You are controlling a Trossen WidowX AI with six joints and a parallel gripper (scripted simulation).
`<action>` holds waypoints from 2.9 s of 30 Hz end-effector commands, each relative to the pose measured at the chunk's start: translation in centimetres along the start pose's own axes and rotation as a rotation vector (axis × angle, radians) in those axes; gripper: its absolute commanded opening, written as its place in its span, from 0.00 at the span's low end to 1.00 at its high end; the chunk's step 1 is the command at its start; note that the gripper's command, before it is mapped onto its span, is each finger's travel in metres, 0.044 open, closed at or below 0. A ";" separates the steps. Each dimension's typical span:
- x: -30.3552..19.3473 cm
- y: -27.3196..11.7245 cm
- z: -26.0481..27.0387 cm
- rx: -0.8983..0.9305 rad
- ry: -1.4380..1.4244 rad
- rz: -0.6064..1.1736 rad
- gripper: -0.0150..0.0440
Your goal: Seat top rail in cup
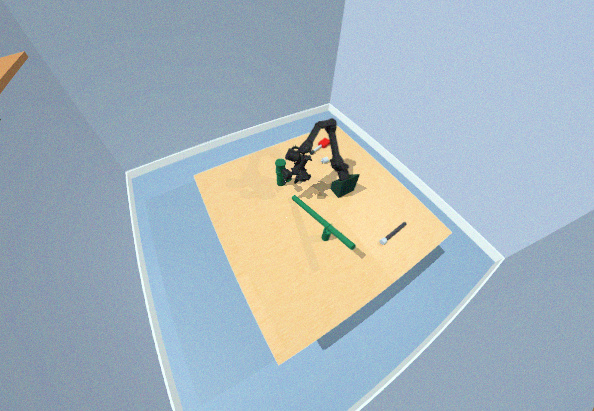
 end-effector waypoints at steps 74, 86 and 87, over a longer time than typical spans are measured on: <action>13.9 -2.2 -7.8 0.137 2.720 0.509 1.00; 14.5 0.6 -8.3 0.086 3.057 0.806 1.00; 14.5 0.6 -8.3 0.086 3.057 0.806 1.00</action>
Point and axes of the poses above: the point midway between the two fingers, 35 mm back from their tips, its own y axis out along the fingers, its own z axis across the jaws, x = y × z, the point moved 10 cm from there along -y, back along the fingers, and after that the axes turned 6 degrees about -y, right-handed, at the moved point
